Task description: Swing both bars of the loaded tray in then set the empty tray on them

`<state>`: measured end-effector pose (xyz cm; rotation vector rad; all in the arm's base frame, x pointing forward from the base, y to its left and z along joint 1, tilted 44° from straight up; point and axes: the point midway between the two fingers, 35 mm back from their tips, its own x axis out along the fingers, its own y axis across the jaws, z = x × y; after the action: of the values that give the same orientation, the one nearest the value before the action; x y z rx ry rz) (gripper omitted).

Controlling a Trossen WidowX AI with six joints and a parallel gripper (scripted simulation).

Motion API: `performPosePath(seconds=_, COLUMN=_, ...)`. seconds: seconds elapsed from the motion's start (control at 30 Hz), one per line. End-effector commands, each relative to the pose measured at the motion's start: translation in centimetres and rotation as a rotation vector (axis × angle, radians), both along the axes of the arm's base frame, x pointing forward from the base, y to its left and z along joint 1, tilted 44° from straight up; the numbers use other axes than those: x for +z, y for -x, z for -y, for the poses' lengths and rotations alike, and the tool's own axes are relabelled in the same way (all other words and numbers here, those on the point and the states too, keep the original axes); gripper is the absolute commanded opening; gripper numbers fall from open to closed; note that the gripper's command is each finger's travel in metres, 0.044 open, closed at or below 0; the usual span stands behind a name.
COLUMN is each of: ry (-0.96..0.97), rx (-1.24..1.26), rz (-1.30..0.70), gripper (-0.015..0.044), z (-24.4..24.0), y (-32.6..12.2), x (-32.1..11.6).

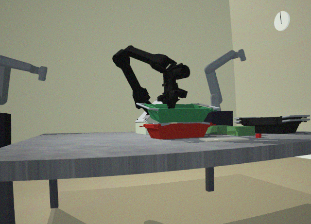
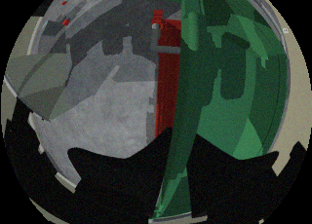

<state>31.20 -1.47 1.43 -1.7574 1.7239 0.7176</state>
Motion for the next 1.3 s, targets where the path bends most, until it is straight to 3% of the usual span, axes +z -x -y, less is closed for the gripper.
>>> performPosePath(seconds=0.0, ry=-0.002, rx=-0.013, rz=-0.024, gripper=0.0, z=0.48, y=0.6, x=-0.25)
performPosePath(seconds=1.27, ry=-0.002, rx=-0.013, rz=-0.025, gripper=0.0, z=0.96, y=0.87, x=-0.79)
